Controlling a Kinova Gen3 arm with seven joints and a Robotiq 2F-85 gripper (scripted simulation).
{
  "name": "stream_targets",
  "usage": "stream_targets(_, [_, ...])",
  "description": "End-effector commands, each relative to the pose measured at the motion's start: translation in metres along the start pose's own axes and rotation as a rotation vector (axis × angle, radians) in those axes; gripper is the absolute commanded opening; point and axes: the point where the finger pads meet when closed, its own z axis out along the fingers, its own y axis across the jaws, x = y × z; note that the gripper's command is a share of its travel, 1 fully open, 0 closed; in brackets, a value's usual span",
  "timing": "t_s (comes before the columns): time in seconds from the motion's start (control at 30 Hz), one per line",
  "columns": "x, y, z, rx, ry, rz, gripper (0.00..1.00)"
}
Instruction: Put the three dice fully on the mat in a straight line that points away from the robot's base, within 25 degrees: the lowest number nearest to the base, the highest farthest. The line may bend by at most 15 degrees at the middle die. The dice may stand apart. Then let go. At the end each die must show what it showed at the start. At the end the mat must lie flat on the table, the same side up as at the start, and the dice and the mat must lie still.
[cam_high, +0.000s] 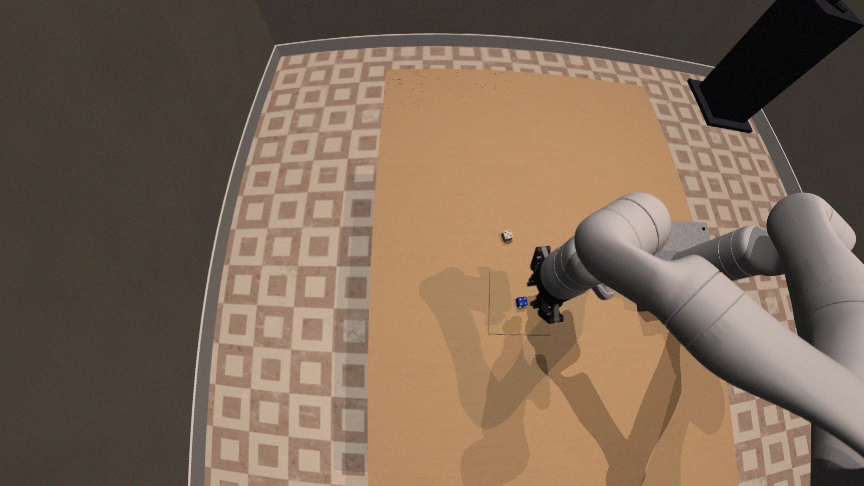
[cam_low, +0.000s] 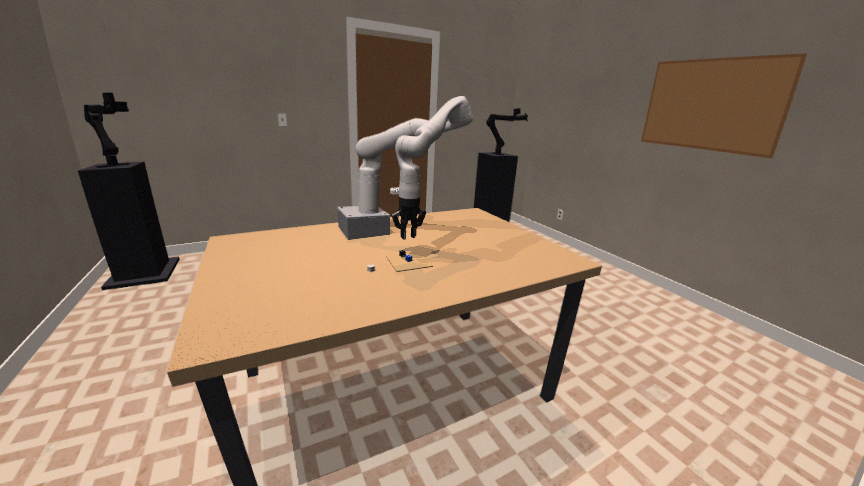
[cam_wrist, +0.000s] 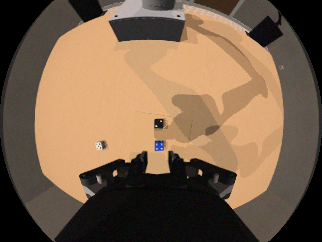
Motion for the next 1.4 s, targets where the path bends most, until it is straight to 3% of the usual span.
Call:
stream_targets(0.0, [-0.002,0.002,-0.003,-0.004,-0.006,-0.003,0.35])
stream_targets(0.07, [-0.002,0.002,-0.003,-0.004,-0.006,-0.003,0.35])
stream_targets(0.1, [-0.002,0.002,-0.003,-0.004,-0.006,-0.003,1.0])
stream_targets(0.87, [-0.003,-0.003,-0.003,-0.004,-0.006,-0.01,1.0])
stream_targets(1.03, [-0.009,-0.039,0.001,-0.002,-0.006,-0.055,1.0])
stream_targets(1.1, [-0.009,-0.039,0.001,-0.002,-0.006,-0.055,1.0])
stream_targets(1.37, [-0.01,-0.129,0.011,-0.003,-0.006,-0.162,1.0])
